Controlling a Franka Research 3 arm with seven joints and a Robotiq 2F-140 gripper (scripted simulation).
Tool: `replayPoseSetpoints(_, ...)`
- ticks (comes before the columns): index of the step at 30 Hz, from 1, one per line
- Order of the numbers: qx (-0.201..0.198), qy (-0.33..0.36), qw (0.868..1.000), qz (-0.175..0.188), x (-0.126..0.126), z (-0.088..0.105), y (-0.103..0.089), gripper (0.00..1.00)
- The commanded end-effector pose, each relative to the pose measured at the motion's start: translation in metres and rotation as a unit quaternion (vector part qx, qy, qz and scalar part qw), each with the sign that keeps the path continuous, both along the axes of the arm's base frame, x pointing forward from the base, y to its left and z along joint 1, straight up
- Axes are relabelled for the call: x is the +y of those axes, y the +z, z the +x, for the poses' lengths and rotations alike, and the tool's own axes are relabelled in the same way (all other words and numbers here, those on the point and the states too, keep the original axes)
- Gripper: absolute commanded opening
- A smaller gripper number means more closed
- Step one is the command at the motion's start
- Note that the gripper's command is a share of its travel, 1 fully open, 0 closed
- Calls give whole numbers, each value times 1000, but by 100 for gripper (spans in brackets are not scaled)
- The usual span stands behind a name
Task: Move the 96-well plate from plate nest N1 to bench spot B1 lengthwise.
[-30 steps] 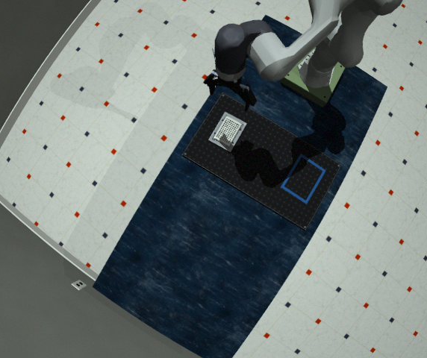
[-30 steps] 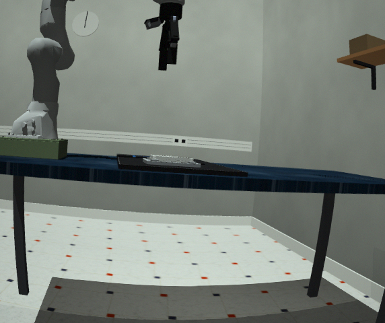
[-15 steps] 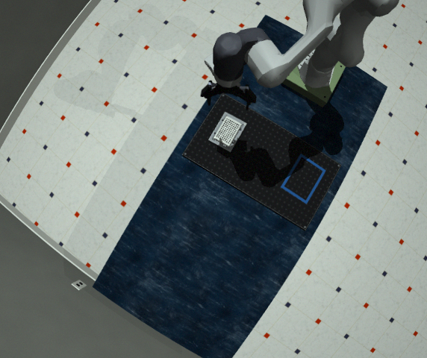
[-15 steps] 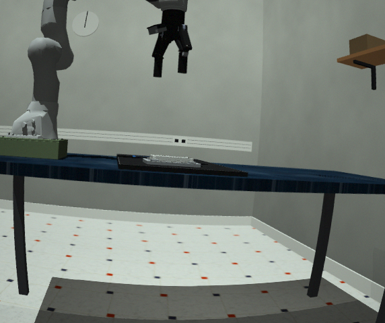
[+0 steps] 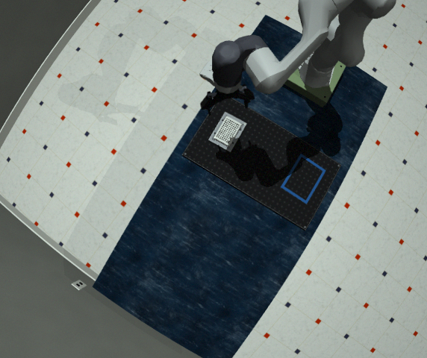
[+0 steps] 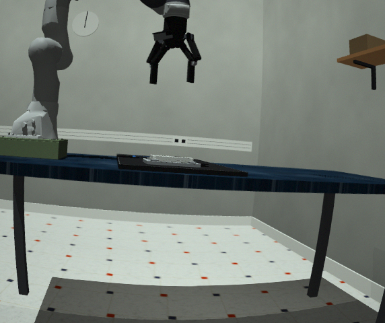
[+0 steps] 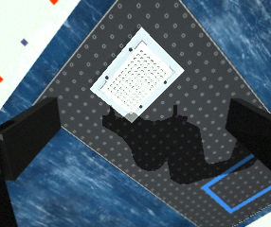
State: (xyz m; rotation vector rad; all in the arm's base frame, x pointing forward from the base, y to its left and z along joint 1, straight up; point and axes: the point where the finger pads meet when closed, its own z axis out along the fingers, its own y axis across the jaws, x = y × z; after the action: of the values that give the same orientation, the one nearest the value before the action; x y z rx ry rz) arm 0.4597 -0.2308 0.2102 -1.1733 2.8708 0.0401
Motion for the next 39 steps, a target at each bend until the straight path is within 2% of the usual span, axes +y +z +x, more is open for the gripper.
replayPoseSetpoints(1, -15, 134, 991, 3, -1, 5, -7, 100)
replayPoseSetpoints(6, -17, 199, 980, 1, 0, 8, -17, 100)
replayPoseSetpoints(9, -17, 200, 980, 1, 0, 8, -17, 100)
replayPoseSetpoints(15, -19, 296, 955, -3, 1, 12, -32, 100)
replayPoseSetpoints(16, -19, 296, 955, -3, 1, 12, -32, 100)
replayPoseSetpoints(19, -20, 343, 939, -5, 2, 13, -40, 100)
replayPoseSetpoints(20, -20, 343, 939, -5, 2, 13, -40, 100)
replayPoseSetpoints(23, -21, 389, 921, -7, 3, 15, -47, 100)
replayPoseSetpoints(26, -21, 390, 921, -7, 3, 15, -47, 100)
replayPoseSetpoints(32, -22, 479, 877, -10, 5, 17, -62, 100)
replayPoseSetpoints(33, -22, 479, 877, -10, 5, 17, -62, 100)
replayPoseSetpoints(36, -22, 522, 853, -12, 6, 18, -69, 100)
replayPoseSetpoints(37, -23, 523, 852, -12, 6, 18, -69, 100)
replayPoseSetpoints(39, -23, 551, 834, -13, 7, 19, -74, 100)
